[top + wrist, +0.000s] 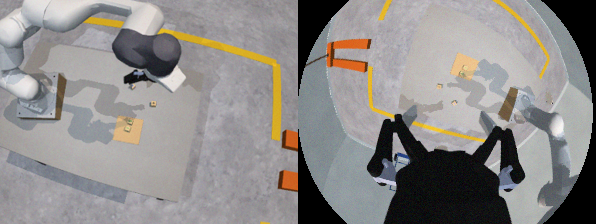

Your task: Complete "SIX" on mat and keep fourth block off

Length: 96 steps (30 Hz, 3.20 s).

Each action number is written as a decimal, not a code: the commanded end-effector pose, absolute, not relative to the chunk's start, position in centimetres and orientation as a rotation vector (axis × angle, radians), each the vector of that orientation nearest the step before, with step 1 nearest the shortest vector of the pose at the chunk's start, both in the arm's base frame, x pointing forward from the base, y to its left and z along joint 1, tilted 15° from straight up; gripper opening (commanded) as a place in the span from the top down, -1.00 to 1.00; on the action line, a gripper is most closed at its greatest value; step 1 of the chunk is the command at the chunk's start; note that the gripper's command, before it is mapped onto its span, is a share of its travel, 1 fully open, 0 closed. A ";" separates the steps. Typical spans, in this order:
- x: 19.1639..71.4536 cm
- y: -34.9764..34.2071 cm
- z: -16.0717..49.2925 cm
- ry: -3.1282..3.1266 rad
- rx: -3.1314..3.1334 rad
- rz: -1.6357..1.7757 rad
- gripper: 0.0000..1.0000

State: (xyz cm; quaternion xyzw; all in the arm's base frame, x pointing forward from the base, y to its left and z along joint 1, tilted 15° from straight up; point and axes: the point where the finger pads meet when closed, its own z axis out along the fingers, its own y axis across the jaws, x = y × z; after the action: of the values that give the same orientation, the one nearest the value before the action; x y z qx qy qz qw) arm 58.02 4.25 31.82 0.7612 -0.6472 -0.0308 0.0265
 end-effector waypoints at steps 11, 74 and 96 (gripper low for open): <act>57.4 2.4 36.0 -1.651 2.636 -0.059 -1.00; 61.6 2.2 27.4 -2.266 2.000 -0.077 -1.00; 62.8 3.1 21.2 -2.520 1.563 -0.049 -1.00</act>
State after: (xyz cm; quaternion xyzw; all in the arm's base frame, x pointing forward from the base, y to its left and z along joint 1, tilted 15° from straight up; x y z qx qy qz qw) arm 62.65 2.81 21.84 0.5766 -0.8122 -0.0188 0.0863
